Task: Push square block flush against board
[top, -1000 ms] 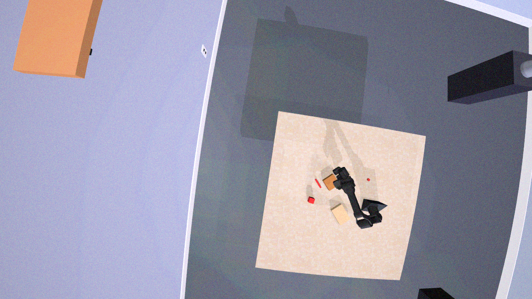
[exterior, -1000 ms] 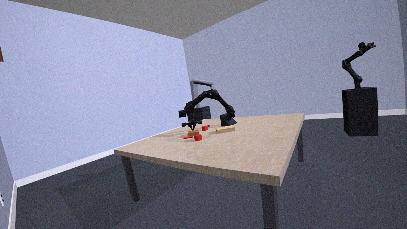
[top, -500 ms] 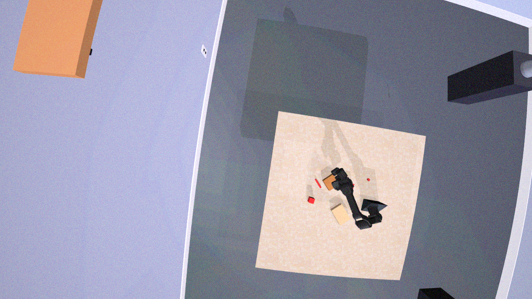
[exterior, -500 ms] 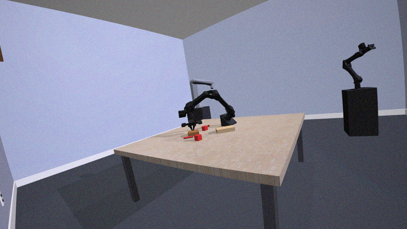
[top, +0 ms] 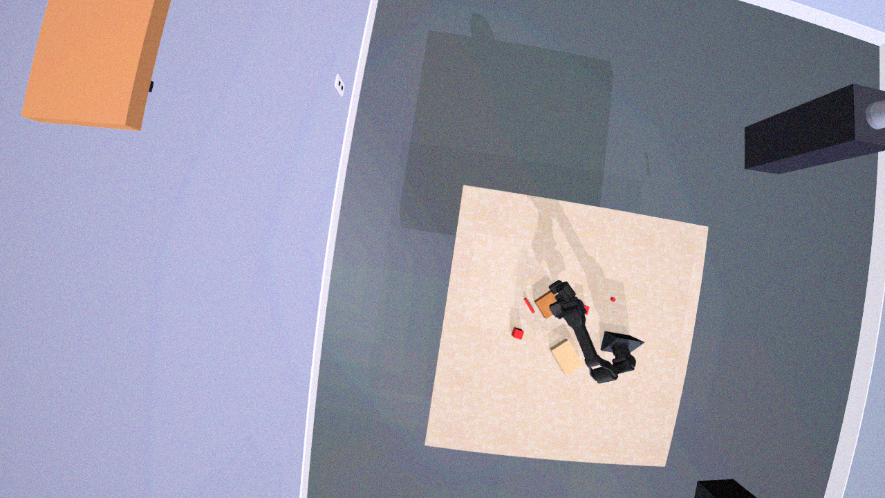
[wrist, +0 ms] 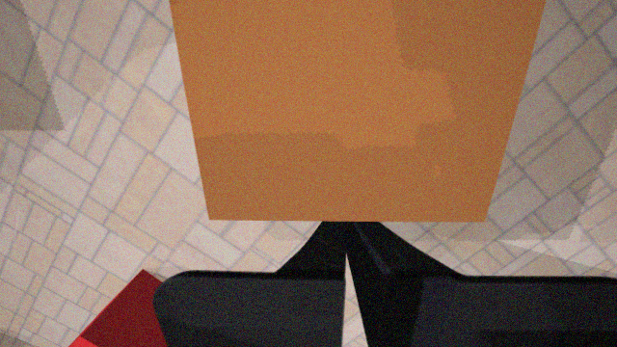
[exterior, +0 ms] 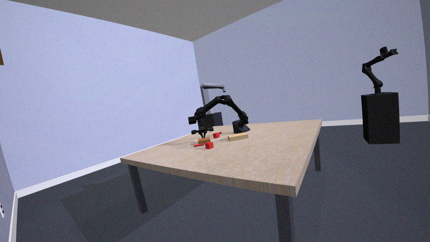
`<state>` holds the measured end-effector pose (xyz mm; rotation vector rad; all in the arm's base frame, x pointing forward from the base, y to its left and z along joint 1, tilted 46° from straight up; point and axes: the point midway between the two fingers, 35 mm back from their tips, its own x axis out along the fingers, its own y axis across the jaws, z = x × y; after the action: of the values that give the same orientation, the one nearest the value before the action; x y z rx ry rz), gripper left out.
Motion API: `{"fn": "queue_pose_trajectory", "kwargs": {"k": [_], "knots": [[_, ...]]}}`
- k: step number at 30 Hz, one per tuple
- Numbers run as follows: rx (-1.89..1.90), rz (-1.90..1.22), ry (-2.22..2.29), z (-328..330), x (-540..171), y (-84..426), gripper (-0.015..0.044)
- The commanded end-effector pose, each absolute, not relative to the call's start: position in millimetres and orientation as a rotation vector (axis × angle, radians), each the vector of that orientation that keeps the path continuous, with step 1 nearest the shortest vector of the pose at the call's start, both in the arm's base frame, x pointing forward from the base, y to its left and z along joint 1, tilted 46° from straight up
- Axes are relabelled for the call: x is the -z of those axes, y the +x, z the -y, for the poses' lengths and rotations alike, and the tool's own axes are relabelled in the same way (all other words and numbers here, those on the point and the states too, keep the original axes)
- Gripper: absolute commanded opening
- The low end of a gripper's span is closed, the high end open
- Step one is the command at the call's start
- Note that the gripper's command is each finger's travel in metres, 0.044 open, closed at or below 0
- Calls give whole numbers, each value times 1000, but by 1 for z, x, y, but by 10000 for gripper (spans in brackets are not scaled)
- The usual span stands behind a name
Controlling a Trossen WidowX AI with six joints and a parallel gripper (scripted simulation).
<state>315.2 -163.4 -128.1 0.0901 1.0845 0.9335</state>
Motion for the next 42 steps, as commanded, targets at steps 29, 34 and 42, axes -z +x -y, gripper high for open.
{"fn": "queue_pose_trajectory", "kwargs": {"k": [29,34,42], "knots": [[-939,-1079,89,149,112,342,0],[-940,-1079,89,147,109,346,0],[-940,-1078,90,144,105,351,0]]}}
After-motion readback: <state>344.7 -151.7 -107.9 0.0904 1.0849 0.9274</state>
